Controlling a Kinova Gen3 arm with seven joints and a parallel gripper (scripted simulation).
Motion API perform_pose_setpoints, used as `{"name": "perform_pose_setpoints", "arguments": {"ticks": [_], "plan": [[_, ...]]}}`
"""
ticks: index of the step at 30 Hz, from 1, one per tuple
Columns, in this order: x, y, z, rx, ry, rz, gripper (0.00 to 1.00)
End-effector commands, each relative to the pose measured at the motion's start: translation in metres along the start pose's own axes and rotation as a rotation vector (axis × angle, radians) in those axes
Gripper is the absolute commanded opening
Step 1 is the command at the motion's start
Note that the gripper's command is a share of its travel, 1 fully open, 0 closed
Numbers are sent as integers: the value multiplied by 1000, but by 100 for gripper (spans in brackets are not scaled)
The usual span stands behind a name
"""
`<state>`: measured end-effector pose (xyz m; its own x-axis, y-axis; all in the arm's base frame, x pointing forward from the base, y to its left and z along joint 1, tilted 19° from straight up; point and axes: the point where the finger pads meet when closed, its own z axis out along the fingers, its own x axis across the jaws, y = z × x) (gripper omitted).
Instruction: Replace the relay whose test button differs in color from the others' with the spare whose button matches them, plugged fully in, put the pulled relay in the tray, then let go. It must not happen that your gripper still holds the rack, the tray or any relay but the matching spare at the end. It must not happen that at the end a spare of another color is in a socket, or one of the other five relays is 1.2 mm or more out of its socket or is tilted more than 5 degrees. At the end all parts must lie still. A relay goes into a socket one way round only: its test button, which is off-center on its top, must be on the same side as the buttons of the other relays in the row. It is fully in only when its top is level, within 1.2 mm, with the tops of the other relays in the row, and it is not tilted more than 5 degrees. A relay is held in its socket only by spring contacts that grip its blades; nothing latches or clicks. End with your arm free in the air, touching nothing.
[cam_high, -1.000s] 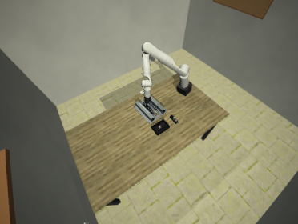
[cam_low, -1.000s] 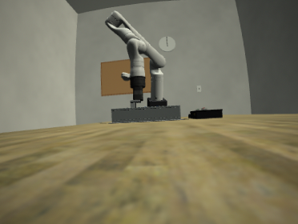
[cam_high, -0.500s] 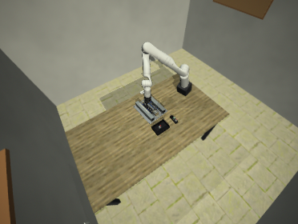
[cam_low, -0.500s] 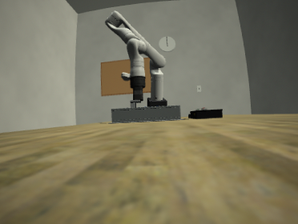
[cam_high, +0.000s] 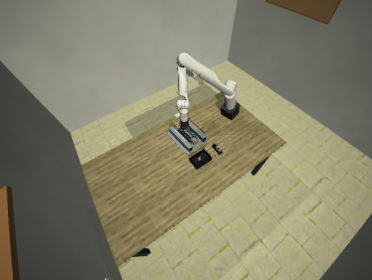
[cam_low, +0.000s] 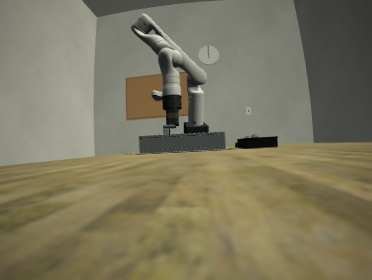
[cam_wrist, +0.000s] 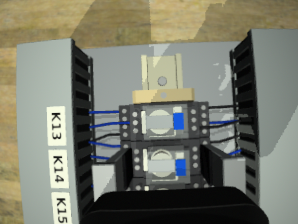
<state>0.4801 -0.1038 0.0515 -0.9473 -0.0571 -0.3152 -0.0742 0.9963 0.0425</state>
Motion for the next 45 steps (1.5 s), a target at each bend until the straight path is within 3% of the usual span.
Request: {"name": "perform_pose_setpoints", "arguments": {"ticks": [1, 45], "plan": [[-1, -1, -1, 0, -1, 2, 100], [-1, 0, -11, -7, 0, 5, 100]]}}
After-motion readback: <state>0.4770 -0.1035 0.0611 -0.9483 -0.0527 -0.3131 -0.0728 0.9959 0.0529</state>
